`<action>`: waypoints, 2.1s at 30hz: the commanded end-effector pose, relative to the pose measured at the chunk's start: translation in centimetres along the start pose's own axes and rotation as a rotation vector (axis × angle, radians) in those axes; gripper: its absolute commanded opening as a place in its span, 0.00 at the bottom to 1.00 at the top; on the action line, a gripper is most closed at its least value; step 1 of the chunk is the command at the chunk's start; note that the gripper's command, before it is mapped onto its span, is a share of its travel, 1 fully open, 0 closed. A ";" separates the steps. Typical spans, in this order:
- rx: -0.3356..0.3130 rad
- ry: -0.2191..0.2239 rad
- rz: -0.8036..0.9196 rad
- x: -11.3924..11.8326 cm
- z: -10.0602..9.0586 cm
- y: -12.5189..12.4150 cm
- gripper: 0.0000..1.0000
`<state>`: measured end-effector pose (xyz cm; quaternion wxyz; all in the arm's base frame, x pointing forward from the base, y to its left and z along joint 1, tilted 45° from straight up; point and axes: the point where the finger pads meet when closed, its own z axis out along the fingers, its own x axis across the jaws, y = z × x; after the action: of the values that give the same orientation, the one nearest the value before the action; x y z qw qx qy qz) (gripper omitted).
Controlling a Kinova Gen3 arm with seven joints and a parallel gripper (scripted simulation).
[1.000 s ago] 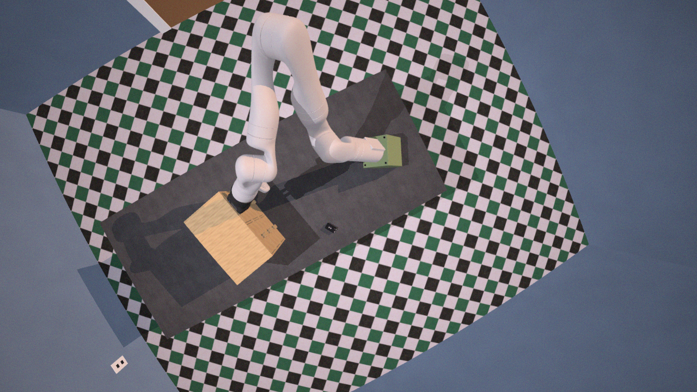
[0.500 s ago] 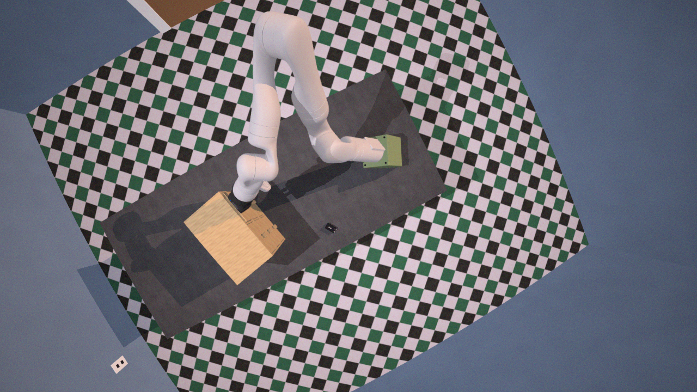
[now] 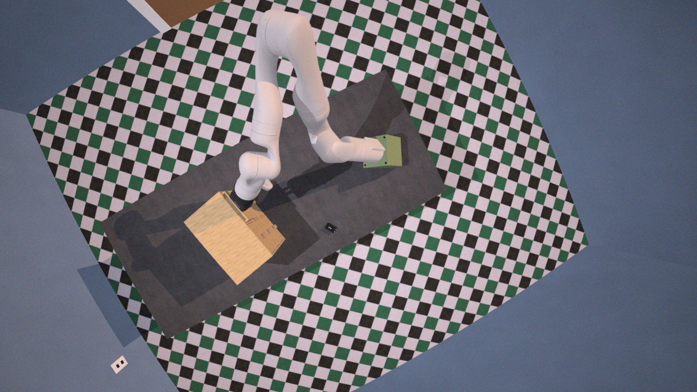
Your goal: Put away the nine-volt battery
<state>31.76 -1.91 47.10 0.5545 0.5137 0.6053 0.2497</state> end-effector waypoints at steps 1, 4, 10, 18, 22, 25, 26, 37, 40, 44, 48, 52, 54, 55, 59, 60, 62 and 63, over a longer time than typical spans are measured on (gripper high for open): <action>-0.002 -0.001 0.000 0.0 -0.1 0.0 0.37; -0.002 -0.001 0.000 0.0 -0.2 -0.2 0.37; -0.002 -0.001 0.000 0.0 -0.4 -0.5 0.37; -0.002 -0.001 0.000 0.0 -0.7 -0.9 0.37; -0.002 -0.001 0.000 0.0 -0.8 -1.1 0.37; -0.002 -0.001 0.000 0.0 -1.0 -1.3 0.37; -0.002 -0.001 0.000 0.0 -1.0 -1.4 0.37; -0.002 -0.001 0.000 0.0 -1.4 -1.9 0.37; -0.002 -0.001 0.000 0.0 -1.5 -2.1 0.37; -0.002 -0.001 0.000 0.0 -1.7 -2.3 0.37; -0.002 -0.001 0.000 0.0 -1.8 -2.5 0.37; -0.002 -0.001 0.000 0.0 -1.9 -2.7 0.37; -0.002 -0.001 0.000 0.0 -2.0 -2.8 0.37; -0.002 -0.001 0.000 0.0 -2.0 -2.8 0.37; -0.002 -0.001 0.000 0.0 -2.2 -3.0 0.37; -0.002 -0.001 0.000 0.0 -2.2 -3.1 0.37; -0.002 -0.001 0.000 0.0 -2.3 -3.2 0.37; -0.002 -0.001 0.000 0.0 -2.3 -3.2 0.37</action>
<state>28.63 -2.43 44.89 0.5542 0.5140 0.6054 0.2493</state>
